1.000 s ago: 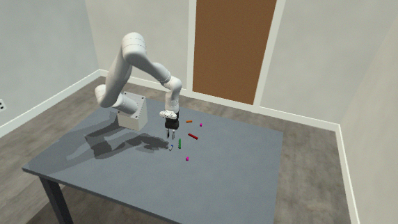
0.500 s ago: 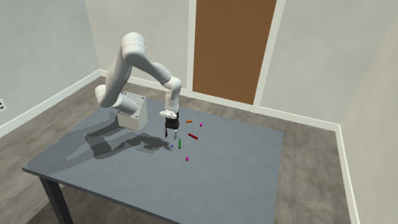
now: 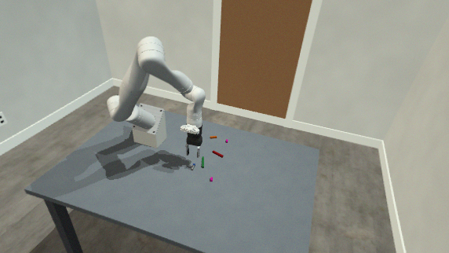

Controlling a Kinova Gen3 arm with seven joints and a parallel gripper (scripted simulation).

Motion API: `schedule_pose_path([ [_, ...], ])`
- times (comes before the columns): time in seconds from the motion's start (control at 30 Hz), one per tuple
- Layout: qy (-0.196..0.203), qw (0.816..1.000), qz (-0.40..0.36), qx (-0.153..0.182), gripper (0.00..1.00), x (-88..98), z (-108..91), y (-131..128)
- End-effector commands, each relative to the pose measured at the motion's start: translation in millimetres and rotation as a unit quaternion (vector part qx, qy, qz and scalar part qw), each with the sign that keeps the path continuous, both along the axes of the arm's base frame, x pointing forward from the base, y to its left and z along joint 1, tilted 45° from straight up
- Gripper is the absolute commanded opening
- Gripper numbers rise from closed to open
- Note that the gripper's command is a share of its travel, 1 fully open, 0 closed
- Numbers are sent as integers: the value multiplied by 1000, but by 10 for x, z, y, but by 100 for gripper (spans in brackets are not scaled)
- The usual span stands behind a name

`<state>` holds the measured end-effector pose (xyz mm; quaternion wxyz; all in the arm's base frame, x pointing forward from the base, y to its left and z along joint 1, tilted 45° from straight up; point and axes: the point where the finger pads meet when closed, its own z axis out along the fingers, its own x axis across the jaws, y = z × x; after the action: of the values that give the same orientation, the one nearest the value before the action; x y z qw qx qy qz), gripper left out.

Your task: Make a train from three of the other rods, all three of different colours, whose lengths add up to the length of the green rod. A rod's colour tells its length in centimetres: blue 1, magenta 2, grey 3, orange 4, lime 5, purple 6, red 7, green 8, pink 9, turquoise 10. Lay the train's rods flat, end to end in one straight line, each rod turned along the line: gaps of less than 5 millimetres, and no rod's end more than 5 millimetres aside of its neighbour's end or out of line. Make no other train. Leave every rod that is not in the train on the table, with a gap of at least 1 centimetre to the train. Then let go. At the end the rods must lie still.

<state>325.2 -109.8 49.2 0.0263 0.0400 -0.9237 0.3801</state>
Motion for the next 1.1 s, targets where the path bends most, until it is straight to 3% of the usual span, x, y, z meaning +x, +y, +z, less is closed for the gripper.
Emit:
schedule_pose_path([
  [0.0, -3, 1000, -1, 0, 100, 16, -11, 20],
  [0.47, -44, 999, -31, 2, 100, 140, -142, 181],
  [1.07, -153, 981, -122, 10, 100, 377, -596, 685],
])
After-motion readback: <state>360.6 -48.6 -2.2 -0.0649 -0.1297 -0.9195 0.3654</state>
